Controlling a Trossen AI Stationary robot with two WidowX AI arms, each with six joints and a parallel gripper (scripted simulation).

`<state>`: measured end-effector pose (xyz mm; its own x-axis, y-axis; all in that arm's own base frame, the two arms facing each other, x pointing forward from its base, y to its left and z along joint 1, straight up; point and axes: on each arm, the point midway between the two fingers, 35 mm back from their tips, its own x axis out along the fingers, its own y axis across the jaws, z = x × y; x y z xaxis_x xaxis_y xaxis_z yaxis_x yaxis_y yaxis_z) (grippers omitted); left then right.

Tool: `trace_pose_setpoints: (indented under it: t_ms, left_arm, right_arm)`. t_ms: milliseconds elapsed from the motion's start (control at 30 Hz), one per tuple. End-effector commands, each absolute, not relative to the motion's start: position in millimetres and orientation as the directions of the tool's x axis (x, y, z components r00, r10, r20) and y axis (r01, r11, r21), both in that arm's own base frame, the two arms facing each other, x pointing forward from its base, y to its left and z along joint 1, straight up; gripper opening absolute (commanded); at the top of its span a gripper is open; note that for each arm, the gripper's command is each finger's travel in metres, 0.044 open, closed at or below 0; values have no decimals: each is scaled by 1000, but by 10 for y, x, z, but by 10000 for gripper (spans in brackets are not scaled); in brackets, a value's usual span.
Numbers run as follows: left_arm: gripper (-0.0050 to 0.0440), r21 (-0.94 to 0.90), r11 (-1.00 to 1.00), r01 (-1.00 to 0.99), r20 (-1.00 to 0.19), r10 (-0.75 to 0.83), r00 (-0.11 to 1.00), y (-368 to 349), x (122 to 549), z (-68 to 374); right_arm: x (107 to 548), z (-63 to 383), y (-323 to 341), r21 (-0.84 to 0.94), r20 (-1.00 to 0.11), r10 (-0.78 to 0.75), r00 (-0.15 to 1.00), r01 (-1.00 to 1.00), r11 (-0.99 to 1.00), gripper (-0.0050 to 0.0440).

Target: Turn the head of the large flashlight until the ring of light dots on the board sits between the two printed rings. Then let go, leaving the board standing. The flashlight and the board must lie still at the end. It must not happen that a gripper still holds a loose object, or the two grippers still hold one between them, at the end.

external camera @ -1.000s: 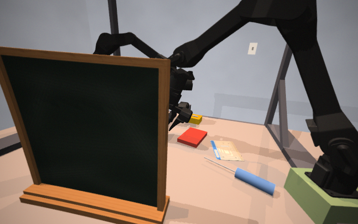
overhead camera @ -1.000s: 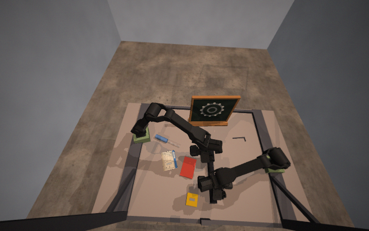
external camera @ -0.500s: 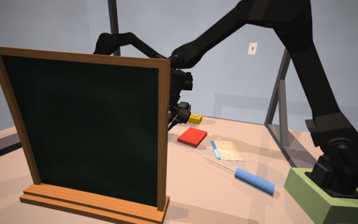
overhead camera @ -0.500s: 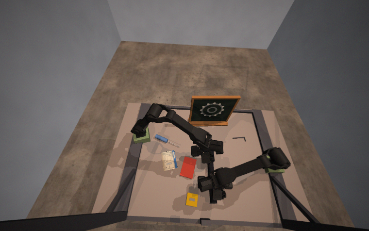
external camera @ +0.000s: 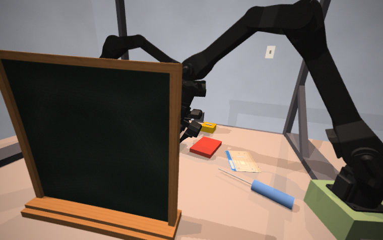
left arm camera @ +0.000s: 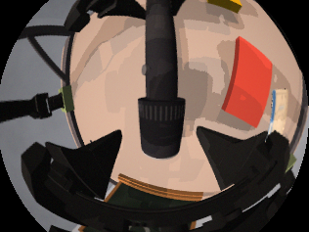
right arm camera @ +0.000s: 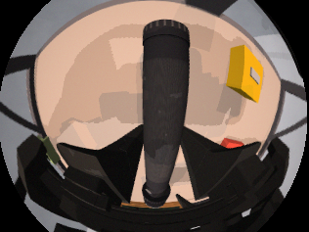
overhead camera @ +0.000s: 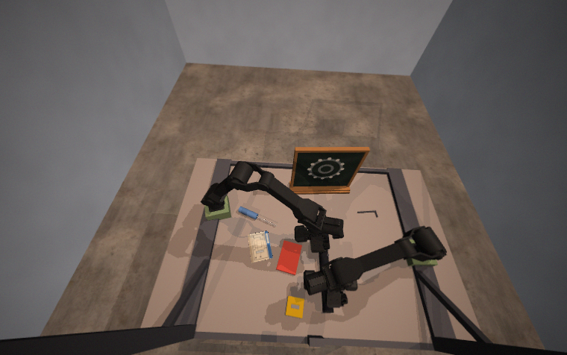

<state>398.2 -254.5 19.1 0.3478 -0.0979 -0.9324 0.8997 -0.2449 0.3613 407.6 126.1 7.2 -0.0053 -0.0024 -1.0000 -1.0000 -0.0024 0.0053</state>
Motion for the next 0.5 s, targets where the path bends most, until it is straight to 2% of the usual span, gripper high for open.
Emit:
trace_pose_setpoints:
  t_ms: [0, 467]
  left_arm:
    - [440, 371, -246, 895, -929, -105, 356, -2573, 4037, 156]
    - [440, 369, -251, 895, -930, -106, 353, -2594, 4087, -4]
  right_arm:
    - [4134, 236, 1288, -35, -999, 15, 35, -999, -3, 130]
    - [4134, 236, 1288, -35, -999, 15, 35, -999, -3, 130]
